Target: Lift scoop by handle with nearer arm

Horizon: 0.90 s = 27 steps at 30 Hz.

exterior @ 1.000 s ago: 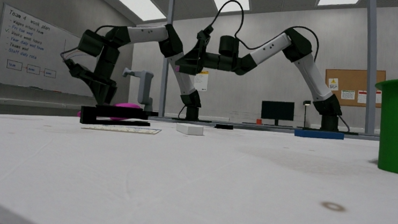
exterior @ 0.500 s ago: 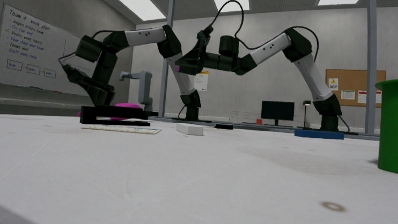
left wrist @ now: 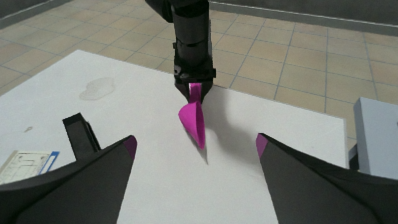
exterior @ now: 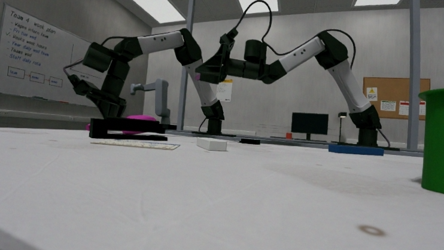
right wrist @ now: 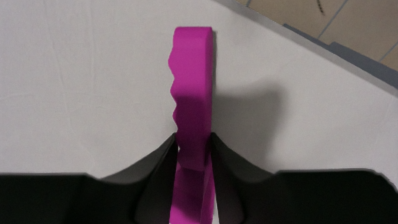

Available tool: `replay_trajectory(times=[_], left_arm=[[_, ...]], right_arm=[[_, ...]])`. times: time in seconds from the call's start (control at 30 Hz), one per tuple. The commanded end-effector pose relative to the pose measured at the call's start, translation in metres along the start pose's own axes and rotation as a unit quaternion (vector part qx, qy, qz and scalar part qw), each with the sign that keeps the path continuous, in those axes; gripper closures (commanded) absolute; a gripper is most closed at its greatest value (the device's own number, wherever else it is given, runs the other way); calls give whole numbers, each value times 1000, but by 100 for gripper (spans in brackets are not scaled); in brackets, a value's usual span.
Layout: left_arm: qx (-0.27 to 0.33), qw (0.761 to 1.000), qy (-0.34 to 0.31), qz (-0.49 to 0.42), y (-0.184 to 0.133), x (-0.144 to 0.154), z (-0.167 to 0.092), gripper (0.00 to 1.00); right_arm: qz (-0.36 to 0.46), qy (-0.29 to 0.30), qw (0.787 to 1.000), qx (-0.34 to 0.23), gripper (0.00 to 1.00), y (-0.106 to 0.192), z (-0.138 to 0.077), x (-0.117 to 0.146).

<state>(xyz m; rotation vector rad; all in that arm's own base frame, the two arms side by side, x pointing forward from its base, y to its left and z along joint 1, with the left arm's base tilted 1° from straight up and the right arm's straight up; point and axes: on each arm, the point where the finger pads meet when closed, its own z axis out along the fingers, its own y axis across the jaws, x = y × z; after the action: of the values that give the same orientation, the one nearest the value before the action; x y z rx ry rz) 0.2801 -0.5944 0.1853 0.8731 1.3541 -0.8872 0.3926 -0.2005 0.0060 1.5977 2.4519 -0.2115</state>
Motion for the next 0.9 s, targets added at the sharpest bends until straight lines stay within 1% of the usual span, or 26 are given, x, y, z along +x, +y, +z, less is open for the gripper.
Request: replay_trajectory(times=[0.0, 0.03, 0.07, 0.1, 0.13, 0.27, 0.4, 0.43, 0.47, 0.53, 0.57, 0.67, 0.87], left_arm=[[-5, 1000, -26, -5, 5, -26, 3, 0], [-5, 1000, -26, -5, 5, -26, 3, 0], [-5, 1000, -26, -5, 5, -26, 3, 0], [-5, 1000, -26, -5, 5, -26, 3, 0], [-5, 1000, -26, -5, 5, -26, 3, 0], [-5, 1000, -26, -5, 5, -26, 3, 0], [-5, 1000, -26, -5, 5, -26, 3, 0], [-5, 1000, -26, -5, 5, -26, 3, 0], [-5, 1000, -26, -5, 5, -26, 3, 0], [-5, 1000, -26, -5, 5, -26, 3, 0], [-5, 1000, -26, -5, 5, -26, 3, 0], [-5, 1000, -26, -5, 5, -26, 3, 0], [-5, 1000, -26, -5, 5, -26, 3, 0]], right_arm=[[2, -4, 1000, -8, 75, 0, -1, -3], [2, -4, 1000, -8, 76, 0, -1, -3], [2, -4, 1000, -8, 88, 0, -1, -3], [2, -1, 1000, -6, 100, 0, -5, -3], [4, -12, 1000, -15, 100, 3, -18, -10], [4, -15, 1000, -17, 100, 3, -44, -17], [4, -15, 1000, -17, 100, 1, -84, -26], [2, -5, 1000, -9, 100, 1, -83, -25], [2, -5, 1000, -9, 100, 0, -91, -27], [2, -5, 1000, -9, 100, 0, -91, -27], [0, 6, 1000, 0, 100, 0, -88, -26], [0, 6, 1000, 0, 100, 0, -99, -29], [0, 6, 1000, 0, 100, 0, -99, -29]])
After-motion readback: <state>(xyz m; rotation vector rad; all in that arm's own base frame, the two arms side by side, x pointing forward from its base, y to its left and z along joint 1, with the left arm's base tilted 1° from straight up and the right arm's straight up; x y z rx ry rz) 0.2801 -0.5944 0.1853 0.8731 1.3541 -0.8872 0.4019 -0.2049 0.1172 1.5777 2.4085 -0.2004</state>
